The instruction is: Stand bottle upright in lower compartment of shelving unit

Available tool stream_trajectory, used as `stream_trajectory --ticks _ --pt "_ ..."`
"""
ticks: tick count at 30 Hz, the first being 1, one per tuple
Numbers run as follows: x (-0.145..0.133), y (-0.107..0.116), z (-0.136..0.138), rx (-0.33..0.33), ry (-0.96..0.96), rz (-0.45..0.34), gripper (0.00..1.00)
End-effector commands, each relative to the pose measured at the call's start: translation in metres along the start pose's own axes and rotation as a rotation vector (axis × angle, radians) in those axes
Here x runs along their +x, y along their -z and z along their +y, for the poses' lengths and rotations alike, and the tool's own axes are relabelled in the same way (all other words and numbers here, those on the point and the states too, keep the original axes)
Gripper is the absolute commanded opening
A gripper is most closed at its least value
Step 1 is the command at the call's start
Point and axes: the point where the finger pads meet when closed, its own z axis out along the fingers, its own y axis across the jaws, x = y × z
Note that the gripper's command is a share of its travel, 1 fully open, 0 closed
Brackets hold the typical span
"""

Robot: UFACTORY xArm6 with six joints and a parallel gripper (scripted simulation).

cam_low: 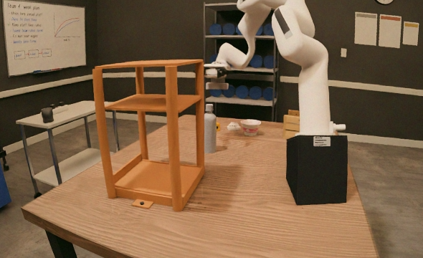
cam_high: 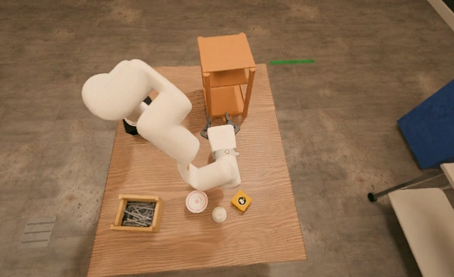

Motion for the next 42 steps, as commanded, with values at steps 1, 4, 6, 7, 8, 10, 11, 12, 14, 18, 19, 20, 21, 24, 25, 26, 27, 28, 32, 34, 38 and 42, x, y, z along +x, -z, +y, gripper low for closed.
stream_trajectory --ticks 1,4,6,7,8,10,11,12,14,18,19,20,21,24,25,26,27,28,32,34,38,42 --pt "-0.001 0.001 -0.001 0.005 -0.002 -0.003 0.75" --pt "-0.001 0.001 -0.001 0.006 -0.003 -0.004 0.75" --pt "-0.001 0.001 -0.001 0.007 -0.004 -0.005 0.75" --pt "-0.001 0.001 -0.001 0.007 -0.004 -0.005 0.75" --pt "-0.001 0.001 -0.001 0.008 -0.005 -0.005 0.75" --pt "-0.001 0.001 -0.001 0.008 -0.005 -0.005 0.75" --pt "-0.001 0.001 -0.001 0.008 -0.005 -0.006 0.75" --pt "-0.001 0.001 -0.001 0.008 -0.005 -0.006 0.75" --pt "-0.001 0.001 -0.001 0.008 -0.005 -0.006 0.75" --pt "-0.001 0.001 -0.001 0.008 -0.005 -0.005 0.75" --pt "-0.001 0.001 -0.001 0.008 -0.005 -0.005 0.75" --pt "-0.001 0.001 -0.001 0.008 -0.005 -0.005 0.75" --pt "0.000 0.001 -0.001 0.008 -0.005 -0.005 0.75" --pt "0.000 0.001 -0.001 0.008 -0.005 -0.005 0.75" --pt "0.001 0.001 -0.001 0.008 -0.005 -0.005 0.75" --pt "0.001 0.001 -0.001 0.008 -0.005 -0.005 0.75" --pt "0.002 0.001 -0.001 0.008 -0.005 -0.005 0.75" --pt "0.002 0.001 -0.001 0.008 -0.005 -0.005 0.75" --pt "0.006 0.001 0.000 0.008 -0.006 -0.004 0.75" --pt "0.008 0.001 0.000 0.008 -0.006 -0.004 0.75" --pt "0.010 0.001 0.000 0.008 -0.006 -0.004 0.75" --pt "0.015 0.000 0.000 0.008 -0.006 -0.004 0.75"
